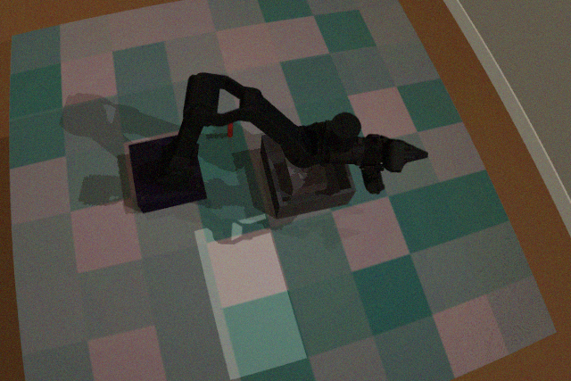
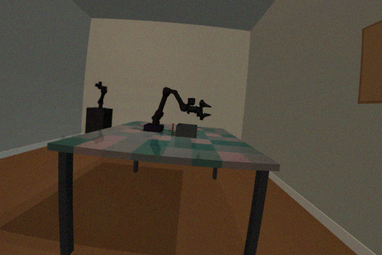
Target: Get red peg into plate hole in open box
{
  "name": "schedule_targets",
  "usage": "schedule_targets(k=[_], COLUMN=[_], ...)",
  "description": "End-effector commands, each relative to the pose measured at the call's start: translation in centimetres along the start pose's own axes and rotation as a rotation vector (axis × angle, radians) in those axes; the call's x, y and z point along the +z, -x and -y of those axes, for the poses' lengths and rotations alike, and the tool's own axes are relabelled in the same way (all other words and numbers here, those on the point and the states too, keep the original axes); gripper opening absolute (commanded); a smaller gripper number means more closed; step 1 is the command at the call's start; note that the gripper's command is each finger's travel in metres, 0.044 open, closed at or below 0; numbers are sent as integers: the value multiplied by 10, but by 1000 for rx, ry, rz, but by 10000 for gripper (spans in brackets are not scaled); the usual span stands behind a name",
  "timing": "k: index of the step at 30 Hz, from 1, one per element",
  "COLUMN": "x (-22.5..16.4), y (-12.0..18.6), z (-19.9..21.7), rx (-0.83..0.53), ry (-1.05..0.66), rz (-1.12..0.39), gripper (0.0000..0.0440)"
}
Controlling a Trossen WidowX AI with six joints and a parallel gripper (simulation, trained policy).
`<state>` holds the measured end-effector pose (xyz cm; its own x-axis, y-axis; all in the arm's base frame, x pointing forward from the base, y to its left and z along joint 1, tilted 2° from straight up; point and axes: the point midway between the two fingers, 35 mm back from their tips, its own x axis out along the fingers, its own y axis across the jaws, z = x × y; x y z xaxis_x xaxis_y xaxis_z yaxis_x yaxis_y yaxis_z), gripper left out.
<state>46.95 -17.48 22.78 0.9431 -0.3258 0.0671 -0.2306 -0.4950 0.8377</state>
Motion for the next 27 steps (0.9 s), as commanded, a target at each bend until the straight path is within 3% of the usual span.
schedule_targets(k=[1,3,12,19,27], x=[-1,-7,-66,-113,-137], y=[-1,-4,-2,26,73], z=[3,7,16,46,89], rx=[-19,-60,-242,-442,-685], ry=[15,51,269,414,555], rz=[8,22,50,30,3], gripper=[419,440,440,440,440])
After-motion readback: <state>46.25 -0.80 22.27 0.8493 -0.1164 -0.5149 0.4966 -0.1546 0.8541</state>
